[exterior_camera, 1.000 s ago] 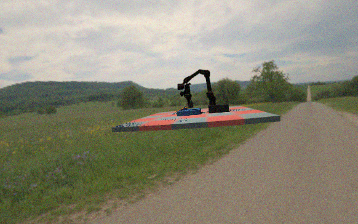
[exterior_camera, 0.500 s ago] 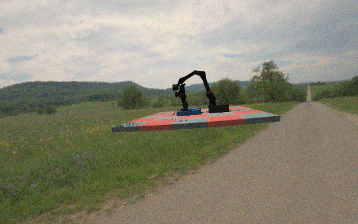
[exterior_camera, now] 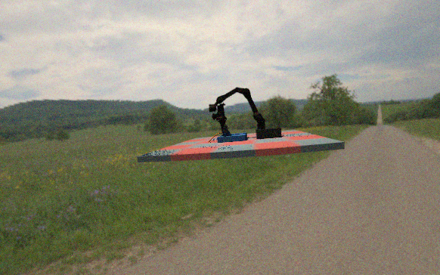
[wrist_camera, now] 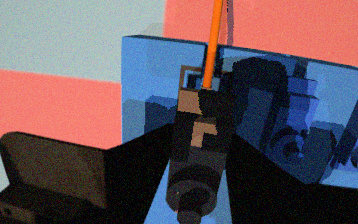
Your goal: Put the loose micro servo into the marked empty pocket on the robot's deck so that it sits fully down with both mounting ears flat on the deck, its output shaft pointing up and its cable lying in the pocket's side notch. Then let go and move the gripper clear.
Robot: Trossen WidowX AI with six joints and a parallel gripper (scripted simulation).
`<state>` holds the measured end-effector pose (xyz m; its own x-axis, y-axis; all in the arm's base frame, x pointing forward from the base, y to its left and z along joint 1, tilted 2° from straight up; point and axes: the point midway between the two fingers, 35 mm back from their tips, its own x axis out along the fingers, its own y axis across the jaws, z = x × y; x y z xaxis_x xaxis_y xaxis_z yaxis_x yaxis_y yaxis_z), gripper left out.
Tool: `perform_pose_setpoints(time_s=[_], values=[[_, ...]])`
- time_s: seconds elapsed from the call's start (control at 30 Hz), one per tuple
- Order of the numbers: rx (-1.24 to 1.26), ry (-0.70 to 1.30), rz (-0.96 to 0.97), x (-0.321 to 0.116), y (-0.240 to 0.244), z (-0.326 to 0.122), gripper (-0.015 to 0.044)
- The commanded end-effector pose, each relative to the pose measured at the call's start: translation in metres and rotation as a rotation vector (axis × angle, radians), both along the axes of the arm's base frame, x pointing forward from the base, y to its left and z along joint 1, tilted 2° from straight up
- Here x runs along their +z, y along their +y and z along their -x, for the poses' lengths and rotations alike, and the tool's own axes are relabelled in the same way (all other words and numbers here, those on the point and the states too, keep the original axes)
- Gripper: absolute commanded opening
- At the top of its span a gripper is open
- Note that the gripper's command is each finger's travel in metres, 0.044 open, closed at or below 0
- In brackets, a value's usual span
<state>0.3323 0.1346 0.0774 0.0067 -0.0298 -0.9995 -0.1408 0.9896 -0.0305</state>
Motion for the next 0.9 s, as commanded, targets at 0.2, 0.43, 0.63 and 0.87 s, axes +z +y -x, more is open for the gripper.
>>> perform_pose_setpoints(time_s=[0.2, 0.43, 0.63, 0.87], values=[[0.004, -0.011, -0.003, -0.012, 0.0, -0.004, 0.0], [0.004, -0.011, -0.003, -0.015, 0.0, -0.005, 0.0], [0.004, -0.011, -0.003, -0.015, 0.0, -0.005, 0.0], [0.004, -0.011, -0.003, -0.022, 0.0, -0.005, 0.0]])
